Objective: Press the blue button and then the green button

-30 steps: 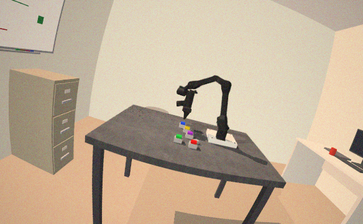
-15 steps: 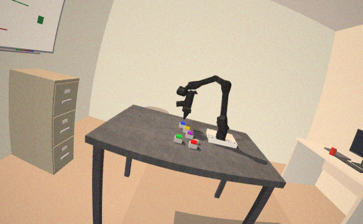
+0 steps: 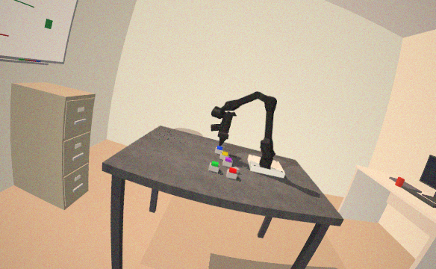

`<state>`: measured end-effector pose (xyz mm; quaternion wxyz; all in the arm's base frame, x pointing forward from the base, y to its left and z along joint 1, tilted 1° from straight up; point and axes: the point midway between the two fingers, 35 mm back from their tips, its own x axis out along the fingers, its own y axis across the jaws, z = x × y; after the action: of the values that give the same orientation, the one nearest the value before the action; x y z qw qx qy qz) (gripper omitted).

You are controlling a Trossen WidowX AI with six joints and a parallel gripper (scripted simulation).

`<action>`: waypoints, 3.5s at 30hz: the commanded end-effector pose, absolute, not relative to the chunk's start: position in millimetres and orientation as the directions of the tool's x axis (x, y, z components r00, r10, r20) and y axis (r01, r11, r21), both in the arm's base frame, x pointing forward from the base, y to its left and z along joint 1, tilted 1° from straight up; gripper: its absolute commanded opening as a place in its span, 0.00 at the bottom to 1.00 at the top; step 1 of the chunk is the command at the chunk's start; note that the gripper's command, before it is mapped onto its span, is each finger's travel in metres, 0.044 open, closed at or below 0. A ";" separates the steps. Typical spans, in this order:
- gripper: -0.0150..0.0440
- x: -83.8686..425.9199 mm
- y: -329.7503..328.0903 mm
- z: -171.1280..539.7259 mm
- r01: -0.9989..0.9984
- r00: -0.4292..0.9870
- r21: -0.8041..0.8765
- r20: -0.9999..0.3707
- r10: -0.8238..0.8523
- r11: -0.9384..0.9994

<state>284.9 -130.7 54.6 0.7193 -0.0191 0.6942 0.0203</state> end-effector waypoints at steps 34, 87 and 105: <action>0.29 282.1 -129.2 73.5 -0.051 0.024 0.012 -1.000 0.013 0.999; 0.29 278.3 179.6 80.7 -0.052 0.024 0.038 -0.999 0.039 0.998; 0.29 279.1 180.8 51.7 -0.052 0.024 0.038 -0.999 0.039 0.998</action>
<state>281.2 181.5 61.1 0.7202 -0.0042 0.6928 0.0352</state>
